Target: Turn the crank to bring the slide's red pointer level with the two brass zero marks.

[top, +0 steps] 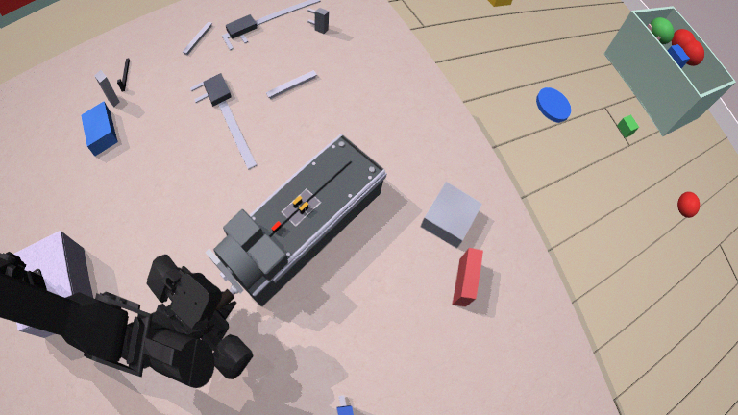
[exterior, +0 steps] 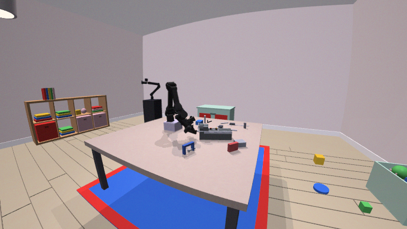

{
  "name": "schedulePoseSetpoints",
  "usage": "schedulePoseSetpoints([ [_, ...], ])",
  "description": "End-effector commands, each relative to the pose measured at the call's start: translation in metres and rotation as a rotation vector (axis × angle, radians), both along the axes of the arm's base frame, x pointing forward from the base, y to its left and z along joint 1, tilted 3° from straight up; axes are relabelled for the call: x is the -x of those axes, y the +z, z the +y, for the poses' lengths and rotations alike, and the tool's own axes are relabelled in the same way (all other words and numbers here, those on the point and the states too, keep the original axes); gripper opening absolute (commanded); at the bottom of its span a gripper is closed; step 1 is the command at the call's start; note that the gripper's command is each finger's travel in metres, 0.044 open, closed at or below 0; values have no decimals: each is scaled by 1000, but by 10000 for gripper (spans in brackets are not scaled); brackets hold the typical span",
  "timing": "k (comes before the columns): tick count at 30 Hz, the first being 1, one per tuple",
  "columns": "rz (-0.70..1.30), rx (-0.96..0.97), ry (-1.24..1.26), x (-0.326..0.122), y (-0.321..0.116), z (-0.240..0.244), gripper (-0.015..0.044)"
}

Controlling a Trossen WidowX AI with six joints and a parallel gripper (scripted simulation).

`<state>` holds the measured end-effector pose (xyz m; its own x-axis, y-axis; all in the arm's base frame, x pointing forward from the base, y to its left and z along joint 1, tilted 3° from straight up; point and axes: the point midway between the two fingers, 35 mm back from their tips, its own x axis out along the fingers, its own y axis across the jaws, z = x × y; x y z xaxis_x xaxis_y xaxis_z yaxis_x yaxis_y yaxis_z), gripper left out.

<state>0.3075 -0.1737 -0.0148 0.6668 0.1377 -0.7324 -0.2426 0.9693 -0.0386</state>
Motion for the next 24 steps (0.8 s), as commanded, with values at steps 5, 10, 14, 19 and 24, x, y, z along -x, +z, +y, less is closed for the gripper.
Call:
schedulePoseSetpoints([
  [5, -8, 11, -3, -3, 11, -11, 0],
  [10, -8, 12, -3, -4, 17, -13, 0],
  [14, -8, 12, -3, -4, 19, -13, 0],
  [19, -8, 12, -3, -4, 22, -14, 0],
  [24, -8, 12, -3, -4, 26, -14, 0],
])
